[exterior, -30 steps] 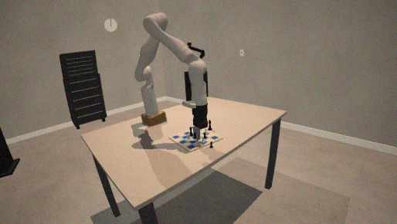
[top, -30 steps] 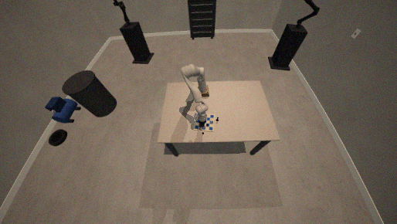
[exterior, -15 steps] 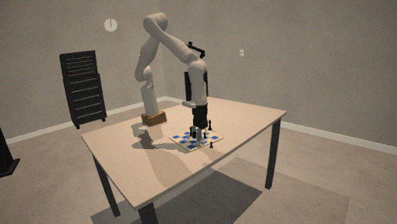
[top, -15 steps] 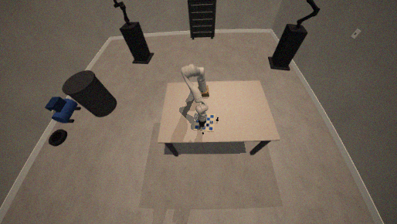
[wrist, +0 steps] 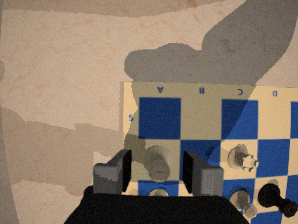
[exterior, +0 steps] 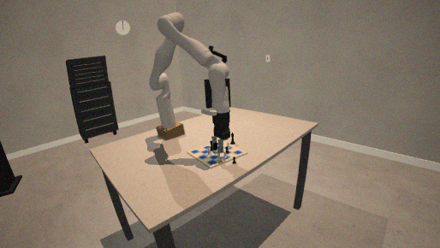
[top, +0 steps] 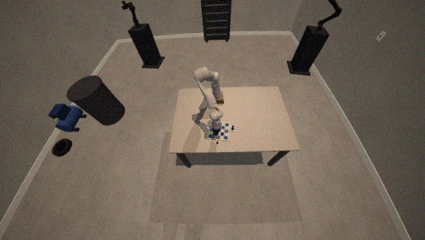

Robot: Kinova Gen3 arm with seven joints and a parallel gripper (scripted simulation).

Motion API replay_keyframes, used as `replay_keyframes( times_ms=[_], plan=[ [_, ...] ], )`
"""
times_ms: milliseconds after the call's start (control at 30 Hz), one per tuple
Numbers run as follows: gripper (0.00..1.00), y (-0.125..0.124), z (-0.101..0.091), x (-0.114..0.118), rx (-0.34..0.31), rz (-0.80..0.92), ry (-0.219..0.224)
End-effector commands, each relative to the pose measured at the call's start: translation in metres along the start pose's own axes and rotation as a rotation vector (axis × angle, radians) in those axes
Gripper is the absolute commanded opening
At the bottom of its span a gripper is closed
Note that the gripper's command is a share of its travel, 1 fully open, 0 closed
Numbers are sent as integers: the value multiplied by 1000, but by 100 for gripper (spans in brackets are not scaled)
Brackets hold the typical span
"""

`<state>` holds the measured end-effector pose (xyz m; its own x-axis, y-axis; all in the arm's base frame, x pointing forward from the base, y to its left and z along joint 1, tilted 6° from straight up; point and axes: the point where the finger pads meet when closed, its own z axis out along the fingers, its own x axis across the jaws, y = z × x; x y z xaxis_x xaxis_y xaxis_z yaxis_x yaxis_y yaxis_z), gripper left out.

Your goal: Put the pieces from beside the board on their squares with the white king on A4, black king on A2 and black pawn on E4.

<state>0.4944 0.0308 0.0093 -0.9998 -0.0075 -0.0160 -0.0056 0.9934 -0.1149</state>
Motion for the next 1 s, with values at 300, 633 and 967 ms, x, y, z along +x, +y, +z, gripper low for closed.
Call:
replay_keyframes(
  times_ms=[300, 633, 967],
  plan=[
    [79, 0, -66, -2, -5, 1, -7],
    [79, 0, -74, -1, -5, 0, -1],
    [100, 0, -73, 0, -4, 0, 0]
  ],
)
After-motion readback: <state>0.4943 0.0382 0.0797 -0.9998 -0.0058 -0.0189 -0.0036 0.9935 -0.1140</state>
